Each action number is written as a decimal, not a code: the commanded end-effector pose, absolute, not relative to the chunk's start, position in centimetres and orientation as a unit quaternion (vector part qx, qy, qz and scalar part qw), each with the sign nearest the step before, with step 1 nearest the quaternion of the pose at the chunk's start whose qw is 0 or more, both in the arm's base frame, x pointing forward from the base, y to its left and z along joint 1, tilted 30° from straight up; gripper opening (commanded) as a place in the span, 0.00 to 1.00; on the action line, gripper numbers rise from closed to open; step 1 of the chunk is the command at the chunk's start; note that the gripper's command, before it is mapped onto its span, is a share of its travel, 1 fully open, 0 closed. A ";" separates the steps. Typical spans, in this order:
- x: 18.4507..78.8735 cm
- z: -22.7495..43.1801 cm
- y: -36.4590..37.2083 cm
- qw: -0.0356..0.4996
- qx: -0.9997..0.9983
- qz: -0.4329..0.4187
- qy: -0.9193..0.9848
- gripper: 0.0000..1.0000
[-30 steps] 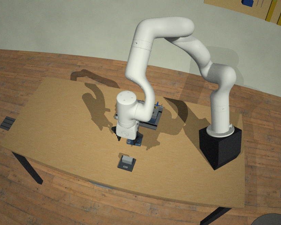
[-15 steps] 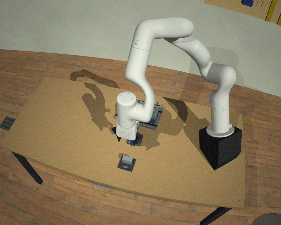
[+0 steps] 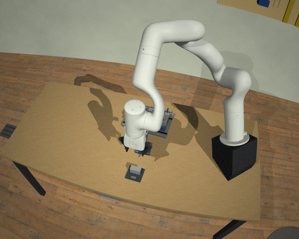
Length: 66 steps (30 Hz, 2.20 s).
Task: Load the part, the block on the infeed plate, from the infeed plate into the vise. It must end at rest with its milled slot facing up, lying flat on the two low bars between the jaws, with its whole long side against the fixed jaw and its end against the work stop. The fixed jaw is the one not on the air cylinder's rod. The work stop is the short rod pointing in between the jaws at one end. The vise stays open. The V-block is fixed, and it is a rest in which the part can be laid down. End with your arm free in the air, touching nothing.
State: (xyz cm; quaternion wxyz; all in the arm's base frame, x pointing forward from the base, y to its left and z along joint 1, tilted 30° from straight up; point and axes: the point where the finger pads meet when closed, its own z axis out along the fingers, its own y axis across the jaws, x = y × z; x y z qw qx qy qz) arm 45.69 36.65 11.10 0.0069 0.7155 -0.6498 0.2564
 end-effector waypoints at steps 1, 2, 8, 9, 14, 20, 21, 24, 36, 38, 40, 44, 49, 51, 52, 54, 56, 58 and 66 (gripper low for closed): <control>46.0 10.6 36.5 0.006 0.715 0.256 -0.650 0.89; 46.0 10.5 36.5 0.006 0.715 0.256 -0.650 0.89; 46.3 9.8 36.2 0.006 0.715 0.256 -0.650 0.89; 46.3 9.7 36.1 0.006 0.715 0.256 -0.650 0.89; 46.7 8.8 35.8 0.006 0.715 0.256 -0.650 0.89; 47.2 7.7 35.4 0.006 0.715 0.256 -0.650 0.89; 47.3 7.5 35.3 0.006 0.715 0.256 -0.650 0.89; 47.3 7.3 35.2 0.006 0.715 0.256 -0.650 0.89; 48.4 4.7 34.2 0.006 0.715 0.256 -0.650 0.89; 48.6 4.3 34.0 0.006 0.715 0.256 -0.650 0.89; 48.7 4.1 33.9 0.006 0.715 0.256 -0.650 0.89; 48.9 3.4 33.7 0.006 0.715 0.256 -0.650 0.89; 49.4 2.3 33.3 0.006 0.715 0.256 -0.650 0.89; 49.6 1.9 33.1 0.006 0.715 0.256 -0.650 0.89; 49.7 1.7 33.0 0.006 0.715 0.256 -0.650 0.89; 49.8 1.3 32.8 0.006 0.715 0.256 -0.650 0.89; 50.0 0.9 32.7 0.006 0.715 0.256 -0.650 0.89; 50.0 0.9 32.7 0.006 0.715 0.256 -0.650 0.89; 50.7 -0.7 32.1 0.006 0.715 0.256 -0.650 0.89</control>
